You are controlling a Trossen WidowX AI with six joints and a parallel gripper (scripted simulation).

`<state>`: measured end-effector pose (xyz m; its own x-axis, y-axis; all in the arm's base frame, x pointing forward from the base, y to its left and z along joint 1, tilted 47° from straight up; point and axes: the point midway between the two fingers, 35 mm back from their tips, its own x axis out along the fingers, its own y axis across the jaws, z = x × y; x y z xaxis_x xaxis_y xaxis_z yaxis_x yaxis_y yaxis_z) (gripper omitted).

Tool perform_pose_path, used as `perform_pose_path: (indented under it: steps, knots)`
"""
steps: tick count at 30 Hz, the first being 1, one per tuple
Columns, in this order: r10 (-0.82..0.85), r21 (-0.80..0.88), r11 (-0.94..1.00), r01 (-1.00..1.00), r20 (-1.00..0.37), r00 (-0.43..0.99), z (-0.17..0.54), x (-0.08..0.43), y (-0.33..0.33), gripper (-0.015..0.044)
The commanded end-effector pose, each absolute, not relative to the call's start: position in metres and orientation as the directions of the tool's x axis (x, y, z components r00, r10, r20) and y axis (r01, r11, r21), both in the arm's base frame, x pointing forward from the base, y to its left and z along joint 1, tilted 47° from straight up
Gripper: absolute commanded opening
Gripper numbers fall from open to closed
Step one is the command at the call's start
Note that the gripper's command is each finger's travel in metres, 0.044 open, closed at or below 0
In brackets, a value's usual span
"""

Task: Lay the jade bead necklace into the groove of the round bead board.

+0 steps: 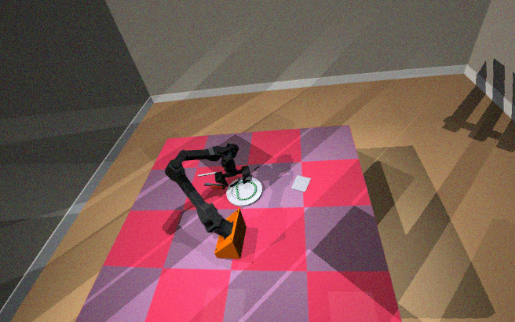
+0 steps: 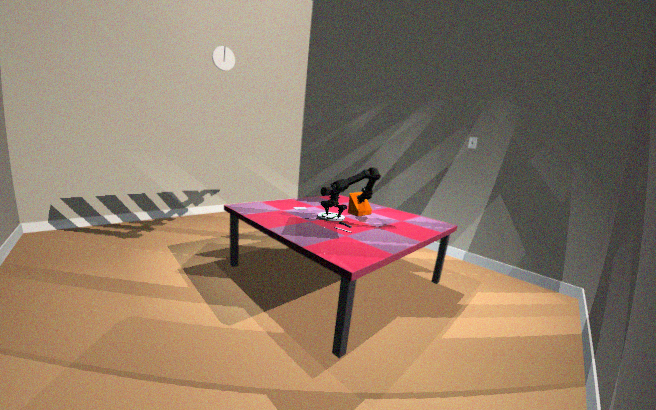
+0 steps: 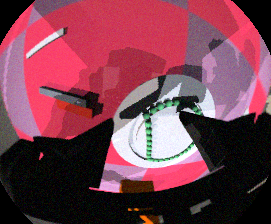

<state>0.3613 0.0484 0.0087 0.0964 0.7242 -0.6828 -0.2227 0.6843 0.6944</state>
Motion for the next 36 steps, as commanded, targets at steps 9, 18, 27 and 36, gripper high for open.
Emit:
perform_pose_path:
  steps: [9,18,27,36]
  knots:
    - [0.726,0.696,0.682,-0.225,-0.681,0.098,0.010,0.362,0.048,0.0440]
    - [0.722,0.652,0.668,-0.359,-0.685,0.097,0.008,0.315,0.025,0.0230]
    - [0.724,0.603,0.632,-0.487,-0.683,0.094,0.006,0.267,0.013,0.0120]
    - [0.721,0.598,0.635,-0.489,-0.685,0.099,0.000,0.270,0.019,0.0120]
